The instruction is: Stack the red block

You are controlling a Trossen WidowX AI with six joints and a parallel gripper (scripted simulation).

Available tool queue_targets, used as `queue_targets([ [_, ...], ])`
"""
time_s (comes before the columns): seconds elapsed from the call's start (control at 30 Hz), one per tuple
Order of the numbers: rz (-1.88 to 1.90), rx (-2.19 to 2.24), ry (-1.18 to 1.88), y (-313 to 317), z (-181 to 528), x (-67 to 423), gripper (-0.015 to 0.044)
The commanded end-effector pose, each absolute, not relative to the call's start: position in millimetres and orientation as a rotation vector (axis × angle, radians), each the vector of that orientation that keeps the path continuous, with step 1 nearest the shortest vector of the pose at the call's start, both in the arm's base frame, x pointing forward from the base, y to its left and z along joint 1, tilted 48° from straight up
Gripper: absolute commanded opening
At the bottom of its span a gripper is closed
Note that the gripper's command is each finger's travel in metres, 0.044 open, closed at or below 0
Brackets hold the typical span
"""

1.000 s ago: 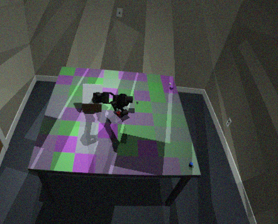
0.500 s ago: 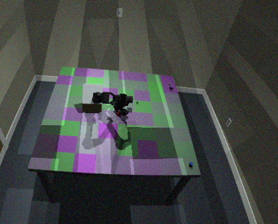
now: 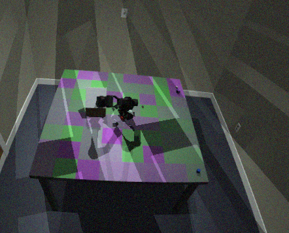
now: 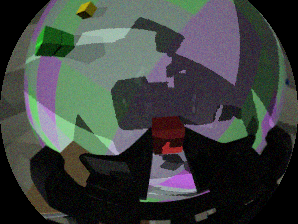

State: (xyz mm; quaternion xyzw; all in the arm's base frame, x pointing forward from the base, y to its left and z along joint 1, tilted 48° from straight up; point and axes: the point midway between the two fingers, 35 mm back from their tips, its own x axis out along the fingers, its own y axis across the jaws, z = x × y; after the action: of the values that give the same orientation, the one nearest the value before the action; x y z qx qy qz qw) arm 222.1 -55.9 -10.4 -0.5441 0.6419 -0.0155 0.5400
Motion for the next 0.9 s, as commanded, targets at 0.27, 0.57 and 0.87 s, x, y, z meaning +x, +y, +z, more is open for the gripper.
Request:
queue_targets([
  [0.27, -0.041, -1.291, 1.514, -23, 20, 218, 0.0000],
  [0.57, -0.039, -1.290, 1.514, 6, 47, 211, 0.0000],
  [0.87, -0.039, -1.290, 1.515, 25, 65, 206, 0.0000],
])
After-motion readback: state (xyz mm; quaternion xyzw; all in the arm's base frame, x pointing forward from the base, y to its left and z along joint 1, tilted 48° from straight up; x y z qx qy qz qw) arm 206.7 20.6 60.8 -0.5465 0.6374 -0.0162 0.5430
